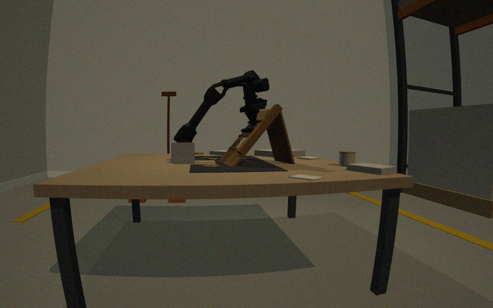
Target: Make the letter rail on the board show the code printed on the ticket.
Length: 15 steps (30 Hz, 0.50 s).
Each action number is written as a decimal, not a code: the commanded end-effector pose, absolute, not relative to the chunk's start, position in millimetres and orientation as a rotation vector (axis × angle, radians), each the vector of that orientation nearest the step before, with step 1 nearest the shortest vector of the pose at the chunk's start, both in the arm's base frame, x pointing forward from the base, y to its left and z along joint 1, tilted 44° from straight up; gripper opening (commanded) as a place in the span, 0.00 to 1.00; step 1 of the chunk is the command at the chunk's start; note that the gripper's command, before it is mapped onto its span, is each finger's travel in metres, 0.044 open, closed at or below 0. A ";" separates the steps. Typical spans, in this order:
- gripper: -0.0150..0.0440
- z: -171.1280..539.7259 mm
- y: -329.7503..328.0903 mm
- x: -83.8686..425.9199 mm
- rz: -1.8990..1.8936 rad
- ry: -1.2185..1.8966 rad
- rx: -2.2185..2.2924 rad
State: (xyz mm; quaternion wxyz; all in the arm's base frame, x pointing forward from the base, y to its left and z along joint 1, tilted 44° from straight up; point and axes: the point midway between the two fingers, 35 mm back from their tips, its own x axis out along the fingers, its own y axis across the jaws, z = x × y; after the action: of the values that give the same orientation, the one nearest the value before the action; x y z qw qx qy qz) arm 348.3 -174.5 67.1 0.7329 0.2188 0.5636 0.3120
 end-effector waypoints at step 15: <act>0.25 75.2 -187.4 330.2 0.661 1.230 0.470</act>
State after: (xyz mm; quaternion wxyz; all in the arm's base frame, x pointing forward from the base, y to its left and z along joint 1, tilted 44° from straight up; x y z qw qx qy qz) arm 335.1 -184.3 72.8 0.7387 0.2173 0.5613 0.3035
